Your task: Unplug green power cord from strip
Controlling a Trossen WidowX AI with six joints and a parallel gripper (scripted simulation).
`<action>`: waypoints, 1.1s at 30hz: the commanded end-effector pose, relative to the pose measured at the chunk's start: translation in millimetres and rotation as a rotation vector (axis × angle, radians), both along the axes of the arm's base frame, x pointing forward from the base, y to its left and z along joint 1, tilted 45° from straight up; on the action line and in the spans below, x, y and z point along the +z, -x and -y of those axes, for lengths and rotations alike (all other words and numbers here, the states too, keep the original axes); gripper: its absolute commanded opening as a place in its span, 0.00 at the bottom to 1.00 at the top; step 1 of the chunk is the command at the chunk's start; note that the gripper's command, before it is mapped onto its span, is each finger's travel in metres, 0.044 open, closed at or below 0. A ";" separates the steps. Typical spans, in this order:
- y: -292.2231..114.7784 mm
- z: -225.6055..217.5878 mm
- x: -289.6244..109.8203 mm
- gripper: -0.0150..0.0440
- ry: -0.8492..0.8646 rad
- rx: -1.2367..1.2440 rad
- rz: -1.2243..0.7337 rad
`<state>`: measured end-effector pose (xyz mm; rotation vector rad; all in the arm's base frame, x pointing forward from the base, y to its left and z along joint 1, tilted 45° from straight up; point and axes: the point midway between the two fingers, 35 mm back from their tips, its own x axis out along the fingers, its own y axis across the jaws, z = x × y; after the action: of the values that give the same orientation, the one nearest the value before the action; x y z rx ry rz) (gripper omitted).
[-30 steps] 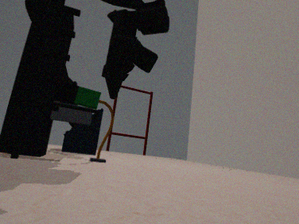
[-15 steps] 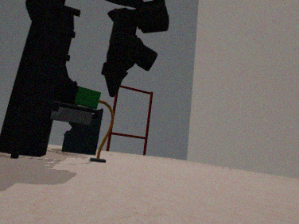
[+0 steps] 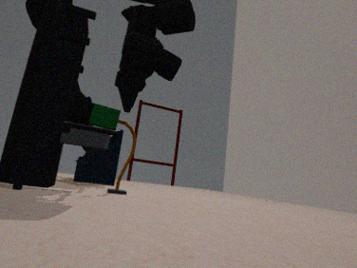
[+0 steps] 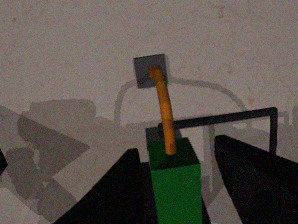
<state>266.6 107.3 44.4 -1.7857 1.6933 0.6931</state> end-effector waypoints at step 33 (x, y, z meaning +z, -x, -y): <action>1.6 26.6 11.4 0.38 0.001 -0.001 0.000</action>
<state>265.1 80.5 55.5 -1.7859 1.6939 0.6902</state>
